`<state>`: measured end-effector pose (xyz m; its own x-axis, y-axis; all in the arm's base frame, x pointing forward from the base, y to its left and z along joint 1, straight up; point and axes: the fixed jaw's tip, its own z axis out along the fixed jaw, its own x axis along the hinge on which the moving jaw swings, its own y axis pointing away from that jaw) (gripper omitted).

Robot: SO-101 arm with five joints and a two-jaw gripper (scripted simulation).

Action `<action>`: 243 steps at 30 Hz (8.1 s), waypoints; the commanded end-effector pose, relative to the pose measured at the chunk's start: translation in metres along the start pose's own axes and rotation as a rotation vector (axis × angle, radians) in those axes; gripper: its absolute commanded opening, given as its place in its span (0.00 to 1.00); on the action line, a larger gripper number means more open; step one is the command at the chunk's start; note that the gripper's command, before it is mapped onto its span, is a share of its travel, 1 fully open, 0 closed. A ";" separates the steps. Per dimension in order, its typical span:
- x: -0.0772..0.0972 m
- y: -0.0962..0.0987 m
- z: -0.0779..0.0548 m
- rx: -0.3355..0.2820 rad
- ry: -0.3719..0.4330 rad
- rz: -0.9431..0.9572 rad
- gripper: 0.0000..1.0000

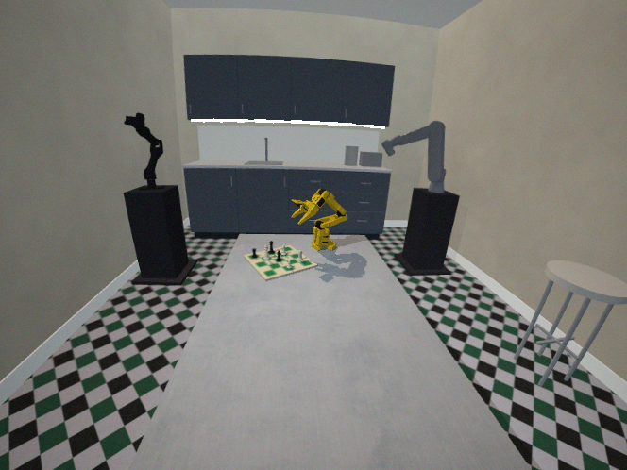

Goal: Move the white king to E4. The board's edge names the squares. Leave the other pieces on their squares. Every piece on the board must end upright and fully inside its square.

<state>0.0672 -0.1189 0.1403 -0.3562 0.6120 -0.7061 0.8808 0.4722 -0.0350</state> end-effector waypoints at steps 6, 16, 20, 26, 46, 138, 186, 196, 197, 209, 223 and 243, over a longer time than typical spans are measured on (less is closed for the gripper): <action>-0.006 0.007 -0.001 -0.041 0.061 -0.032 0.36; -0.018 0.036 0.010 -0.154 0.267 -0.177 0.23; -0.021 0.058 0.022 -0.207 0.390 -0.276 0.15; -0.015 0.090 0.041 -0.257 0.542 -0.411 0.06; -0.006 0.109 0.052 -0.277 0.628 -0.496 0.00; 0.055 0.110 0.105 -0.260 0.729 -0.522 0.00; 0.008 0.107 0.055 -0.267 0.699 -0.517 0.00; -0.004 0.099 0.066 -0.246 0.639 -0.433 0.02; -0.010 0.094 0.072 -0.234 0.613 -0.396 0.02; -0.070 0.007 0.118 -0.030 0.271 0.021 0.11; -0.074 -0.006 0.122 0.001 0.232 0.063 0.12; -0.066 -0.007 0.125 0.004 0.232 0.067 0.12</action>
<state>0.1260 -0.2438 0.0991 -0.3712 0.7641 -0.5276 0.9001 0.4358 -0.0021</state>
